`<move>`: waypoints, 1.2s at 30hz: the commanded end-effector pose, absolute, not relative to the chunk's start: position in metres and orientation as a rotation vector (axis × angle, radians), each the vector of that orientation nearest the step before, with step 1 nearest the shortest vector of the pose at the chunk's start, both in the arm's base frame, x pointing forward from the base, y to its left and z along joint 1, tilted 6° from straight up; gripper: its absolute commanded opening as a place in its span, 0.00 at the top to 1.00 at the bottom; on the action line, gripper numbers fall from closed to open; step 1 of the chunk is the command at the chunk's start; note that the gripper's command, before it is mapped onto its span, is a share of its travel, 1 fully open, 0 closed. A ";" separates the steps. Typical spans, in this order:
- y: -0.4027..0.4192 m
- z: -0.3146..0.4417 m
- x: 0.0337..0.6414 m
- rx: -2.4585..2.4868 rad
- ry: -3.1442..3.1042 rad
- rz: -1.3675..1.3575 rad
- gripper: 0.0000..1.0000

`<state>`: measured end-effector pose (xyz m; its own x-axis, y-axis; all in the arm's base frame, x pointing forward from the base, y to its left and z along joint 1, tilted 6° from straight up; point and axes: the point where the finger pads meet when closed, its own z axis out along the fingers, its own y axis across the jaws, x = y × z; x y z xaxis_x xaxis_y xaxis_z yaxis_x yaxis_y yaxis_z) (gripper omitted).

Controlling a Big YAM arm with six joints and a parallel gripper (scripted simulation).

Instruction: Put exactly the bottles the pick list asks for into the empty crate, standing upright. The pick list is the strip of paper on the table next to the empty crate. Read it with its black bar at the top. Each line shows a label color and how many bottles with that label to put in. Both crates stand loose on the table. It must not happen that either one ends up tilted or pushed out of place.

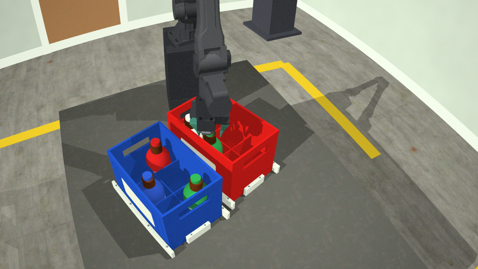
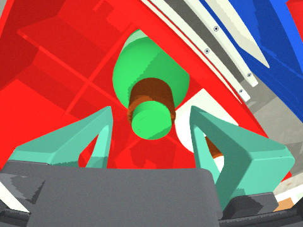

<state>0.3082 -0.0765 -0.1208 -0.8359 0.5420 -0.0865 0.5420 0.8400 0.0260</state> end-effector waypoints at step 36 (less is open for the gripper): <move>-0.076 -0.036 0.315 0.847 2.892 0.003 0.39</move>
